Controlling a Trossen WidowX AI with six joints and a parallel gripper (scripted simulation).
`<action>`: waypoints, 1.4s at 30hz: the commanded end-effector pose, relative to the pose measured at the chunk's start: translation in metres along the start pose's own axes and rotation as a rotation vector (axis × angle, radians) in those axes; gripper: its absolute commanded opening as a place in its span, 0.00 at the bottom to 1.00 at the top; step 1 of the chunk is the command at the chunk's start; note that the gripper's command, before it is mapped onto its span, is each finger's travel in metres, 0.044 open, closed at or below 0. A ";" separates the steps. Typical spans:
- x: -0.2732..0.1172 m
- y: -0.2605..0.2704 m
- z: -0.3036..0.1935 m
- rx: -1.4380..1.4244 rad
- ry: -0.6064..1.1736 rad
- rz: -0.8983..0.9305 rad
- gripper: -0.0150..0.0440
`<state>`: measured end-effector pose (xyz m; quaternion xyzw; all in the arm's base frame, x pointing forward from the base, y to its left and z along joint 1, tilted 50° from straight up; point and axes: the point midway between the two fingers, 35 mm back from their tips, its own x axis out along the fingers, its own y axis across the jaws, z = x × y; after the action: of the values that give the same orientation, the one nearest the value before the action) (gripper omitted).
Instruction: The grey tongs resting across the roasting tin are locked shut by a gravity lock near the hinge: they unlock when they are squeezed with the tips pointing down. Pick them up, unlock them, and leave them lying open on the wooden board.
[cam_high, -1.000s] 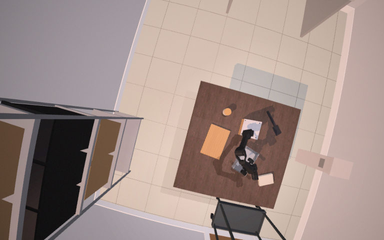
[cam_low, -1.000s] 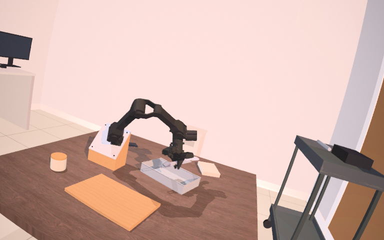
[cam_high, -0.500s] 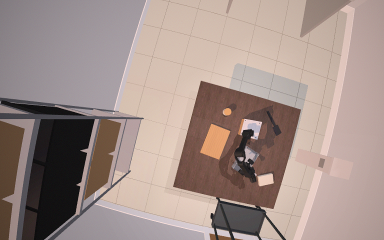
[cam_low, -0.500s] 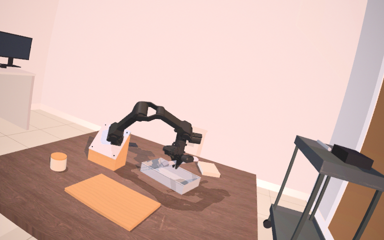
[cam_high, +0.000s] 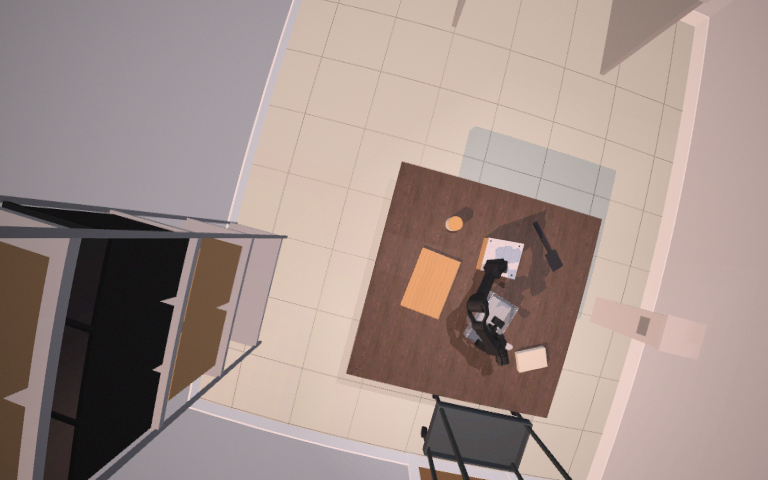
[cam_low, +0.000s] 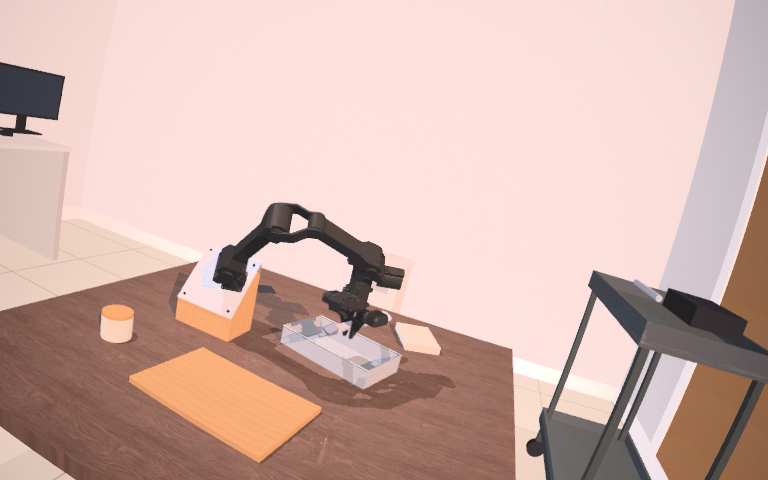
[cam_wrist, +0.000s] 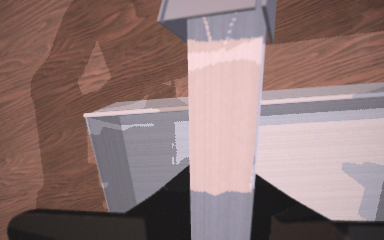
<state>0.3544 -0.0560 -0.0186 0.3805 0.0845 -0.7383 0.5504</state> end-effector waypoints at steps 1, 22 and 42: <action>-0.004 0.009 0.019 -0.082 -0.001 0.001 0.00; -0.019 0.035 0.121 -0.603 -0.002 -0.002 0.00; -0.025 0.035 0.181 -0.897 -0.007 -0.007 0.00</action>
<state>0.3064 -0.1452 0.1294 0.1096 0.3871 -0.6364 0.6581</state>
